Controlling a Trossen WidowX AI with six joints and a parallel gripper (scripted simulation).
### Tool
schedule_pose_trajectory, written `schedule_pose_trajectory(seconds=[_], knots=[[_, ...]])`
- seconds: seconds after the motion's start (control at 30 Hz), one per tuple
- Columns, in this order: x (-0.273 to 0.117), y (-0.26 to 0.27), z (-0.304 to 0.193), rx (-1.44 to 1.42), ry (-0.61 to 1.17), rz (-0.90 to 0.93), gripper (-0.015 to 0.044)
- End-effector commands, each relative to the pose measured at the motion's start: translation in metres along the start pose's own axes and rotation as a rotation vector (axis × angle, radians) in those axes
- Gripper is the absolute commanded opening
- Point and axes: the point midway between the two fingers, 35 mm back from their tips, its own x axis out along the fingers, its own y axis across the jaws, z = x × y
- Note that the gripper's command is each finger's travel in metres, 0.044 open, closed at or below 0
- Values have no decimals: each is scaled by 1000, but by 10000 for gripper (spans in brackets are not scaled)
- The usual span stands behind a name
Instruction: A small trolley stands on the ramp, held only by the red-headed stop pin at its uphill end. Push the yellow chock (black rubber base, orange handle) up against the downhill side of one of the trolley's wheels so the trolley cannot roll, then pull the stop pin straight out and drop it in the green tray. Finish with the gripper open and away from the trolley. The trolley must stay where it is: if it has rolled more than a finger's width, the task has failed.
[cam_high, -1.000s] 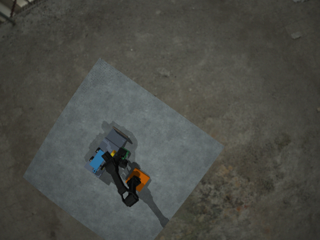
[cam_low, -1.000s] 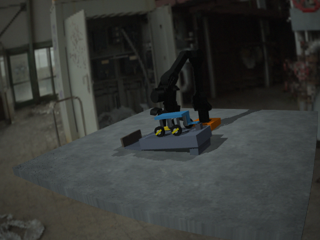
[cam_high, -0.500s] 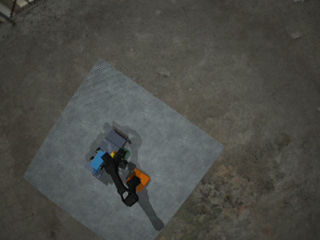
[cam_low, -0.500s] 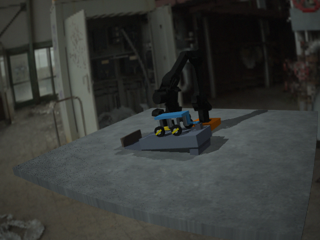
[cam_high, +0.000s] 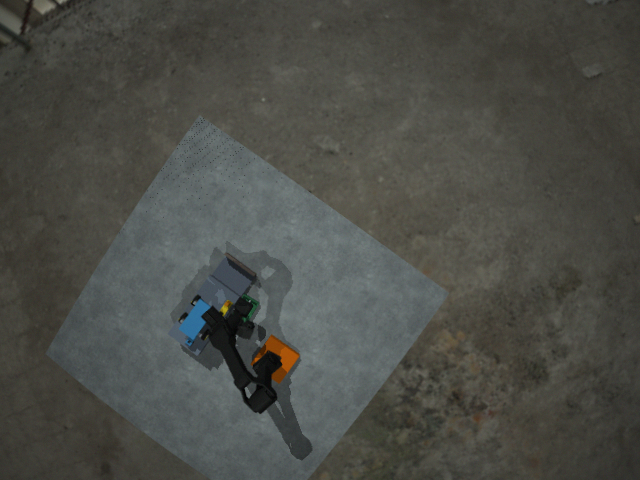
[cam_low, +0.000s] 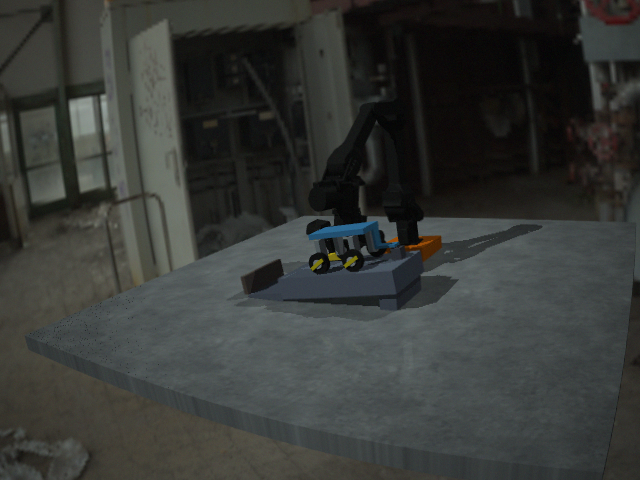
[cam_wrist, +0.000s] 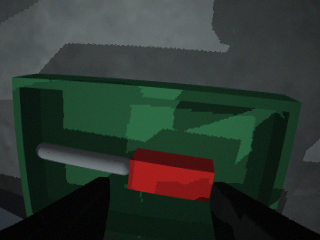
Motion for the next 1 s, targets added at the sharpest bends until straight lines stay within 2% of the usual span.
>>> schedule_pose_trajectory(seconds=[0.0, 0.2, 0.4, 0.6, 0.73, 0.97], knots=[[3, -2, 1, 4, -3, 4, 190], [0, 0, 0, 0, 0, 0, 340], [0, 0, 0, 0, 0, 0, 340], [-23, 3, 1, 4, -3, 3, 340], [-34, 4, 1, 4, -3, 3, 440], [-52, 7, 1, 5, -3, 3, 440]])
